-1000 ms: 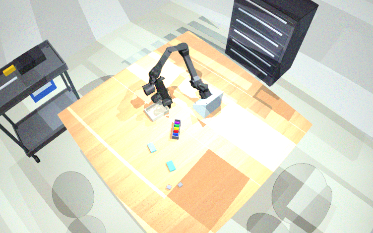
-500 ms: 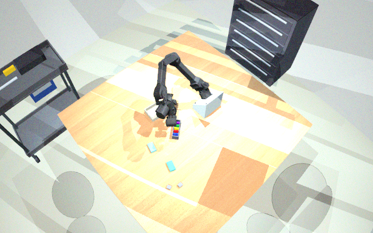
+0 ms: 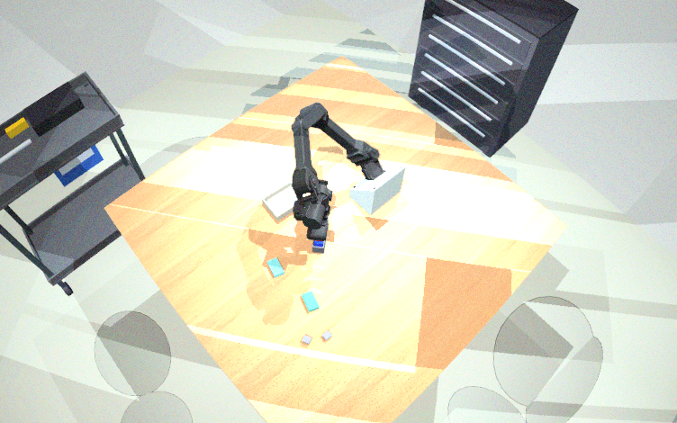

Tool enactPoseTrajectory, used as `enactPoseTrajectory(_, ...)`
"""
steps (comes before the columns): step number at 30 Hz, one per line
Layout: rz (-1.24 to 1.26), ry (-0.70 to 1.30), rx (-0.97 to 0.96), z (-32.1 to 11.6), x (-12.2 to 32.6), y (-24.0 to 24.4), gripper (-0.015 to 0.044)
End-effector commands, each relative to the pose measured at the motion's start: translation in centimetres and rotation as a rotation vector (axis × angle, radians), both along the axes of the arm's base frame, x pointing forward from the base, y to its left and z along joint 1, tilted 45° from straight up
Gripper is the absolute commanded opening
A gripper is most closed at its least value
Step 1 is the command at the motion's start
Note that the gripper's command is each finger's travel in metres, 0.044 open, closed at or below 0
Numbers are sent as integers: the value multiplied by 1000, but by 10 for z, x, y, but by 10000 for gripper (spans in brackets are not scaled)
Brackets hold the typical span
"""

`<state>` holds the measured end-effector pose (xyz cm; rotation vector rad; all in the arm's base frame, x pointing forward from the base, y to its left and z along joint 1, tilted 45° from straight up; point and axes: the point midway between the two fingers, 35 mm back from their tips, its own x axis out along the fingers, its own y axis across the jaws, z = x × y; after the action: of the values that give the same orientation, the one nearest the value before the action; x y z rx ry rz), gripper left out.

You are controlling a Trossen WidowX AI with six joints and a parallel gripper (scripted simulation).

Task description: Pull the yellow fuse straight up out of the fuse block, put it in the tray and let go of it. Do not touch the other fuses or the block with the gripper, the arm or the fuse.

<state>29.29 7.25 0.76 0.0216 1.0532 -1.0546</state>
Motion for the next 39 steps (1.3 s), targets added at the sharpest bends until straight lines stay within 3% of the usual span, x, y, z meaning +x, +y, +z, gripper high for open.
enactPoseTrajectory(1,-3,-3,-5,-3,0,-2,74)
enactPoseTrajectory(39,-3,-3,-7,-23,3,-23,74)
